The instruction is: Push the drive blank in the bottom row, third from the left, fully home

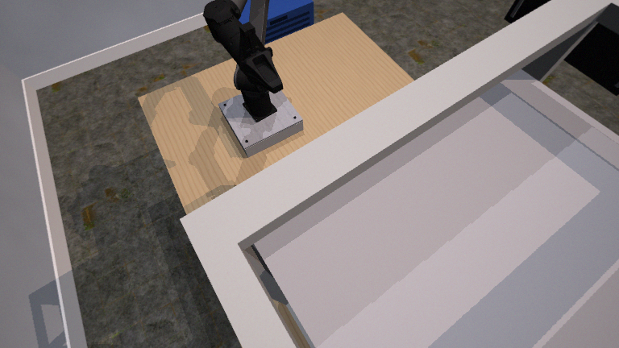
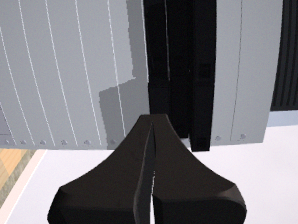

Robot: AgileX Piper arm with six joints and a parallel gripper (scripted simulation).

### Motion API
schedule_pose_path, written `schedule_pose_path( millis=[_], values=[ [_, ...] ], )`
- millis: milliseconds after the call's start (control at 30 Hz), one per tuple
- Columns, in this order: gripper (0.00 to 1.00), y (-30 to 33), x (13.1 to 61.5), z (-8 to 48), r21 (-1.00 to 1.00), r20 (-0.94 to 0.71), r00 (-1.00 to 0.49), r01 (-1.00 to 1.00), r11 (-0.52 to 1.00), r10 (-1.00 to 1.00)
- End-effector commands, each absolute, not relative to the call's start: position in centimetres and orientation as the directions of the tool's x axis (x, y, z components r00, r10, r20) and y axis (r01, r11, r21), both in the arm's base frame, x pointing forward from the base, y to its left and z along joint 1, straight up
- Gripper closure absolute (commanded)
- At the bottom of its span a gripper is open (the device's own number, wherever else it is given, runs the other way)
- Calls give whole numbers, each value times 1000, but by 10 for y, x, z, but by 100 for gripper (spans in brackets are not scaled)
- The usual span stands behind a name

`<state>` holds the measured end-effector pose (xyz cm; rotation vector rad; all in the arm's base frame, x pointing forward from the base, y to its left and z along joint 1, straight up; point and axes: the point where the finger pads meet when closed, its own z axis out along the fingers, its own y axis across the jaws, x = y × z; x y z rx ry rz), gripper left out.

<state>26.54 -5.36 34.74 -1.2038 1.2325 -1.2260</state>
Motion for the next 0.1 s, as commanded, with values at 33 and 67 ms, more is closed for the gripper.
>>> schedule_pose_path(
  millis=[33,67],
  values=[
    [100,-53,265,347,-1000,1,-24,-8,-1,-1000],
    [100,-53,265,347,-1000,1,-24,-8,-1,-1000]
  ],
)
